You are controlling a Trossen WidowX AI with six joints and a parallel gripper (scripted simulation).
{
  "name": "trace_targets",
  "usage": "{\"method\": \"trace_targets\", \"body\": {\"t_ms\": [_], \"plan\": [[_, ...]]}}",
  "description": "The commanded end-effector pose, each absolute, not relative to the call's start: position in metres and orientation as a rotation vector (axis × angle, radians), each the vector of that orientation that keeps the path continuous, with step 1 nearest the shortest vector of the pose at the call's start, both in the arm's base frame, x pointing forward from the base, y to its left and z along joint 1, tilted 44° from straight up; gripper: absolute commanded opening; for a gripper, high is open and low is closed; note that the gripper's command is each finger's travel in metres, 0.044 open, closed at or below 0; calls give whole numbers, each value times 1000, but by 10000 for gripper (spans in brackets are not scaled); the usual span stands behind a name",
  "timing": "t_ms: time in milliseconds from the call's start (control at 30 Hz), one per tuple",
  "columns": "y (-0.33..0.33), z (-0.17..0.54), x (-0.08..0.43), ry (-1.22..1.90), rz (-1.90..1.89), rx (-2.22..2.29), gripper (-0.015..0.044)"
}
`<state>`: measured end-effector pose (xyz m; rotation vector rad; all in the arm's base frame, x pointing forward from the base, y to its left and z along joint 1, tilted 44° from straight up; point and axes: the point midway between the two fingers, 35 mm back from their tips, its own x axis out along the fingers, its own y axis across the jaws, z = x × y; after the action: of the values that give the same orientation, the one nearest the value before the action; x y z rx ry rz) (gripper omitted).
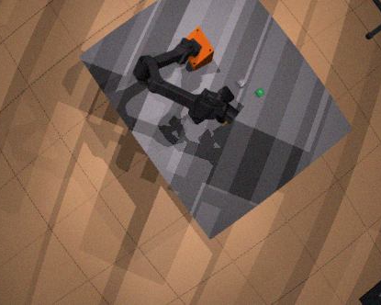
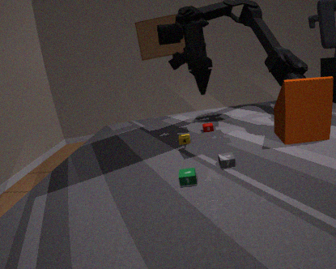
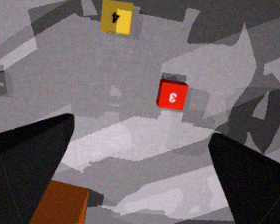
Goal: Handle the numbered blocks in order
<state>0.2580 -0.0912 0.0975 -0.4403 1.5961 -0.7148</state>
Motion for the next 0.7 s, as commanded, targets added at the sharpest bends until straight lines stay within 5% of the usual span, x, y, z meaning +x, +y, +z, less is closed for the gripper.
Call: {"method": "trace_targets", "body": {"t_ms": [0, 300, 667], "plan": [[-40, 50, 270, 1615, -686, -438, 400], [54, -38, 251, 1619, -716, -453, 400], [60, -44, 247, 1618, -722, -456, 400]]}}
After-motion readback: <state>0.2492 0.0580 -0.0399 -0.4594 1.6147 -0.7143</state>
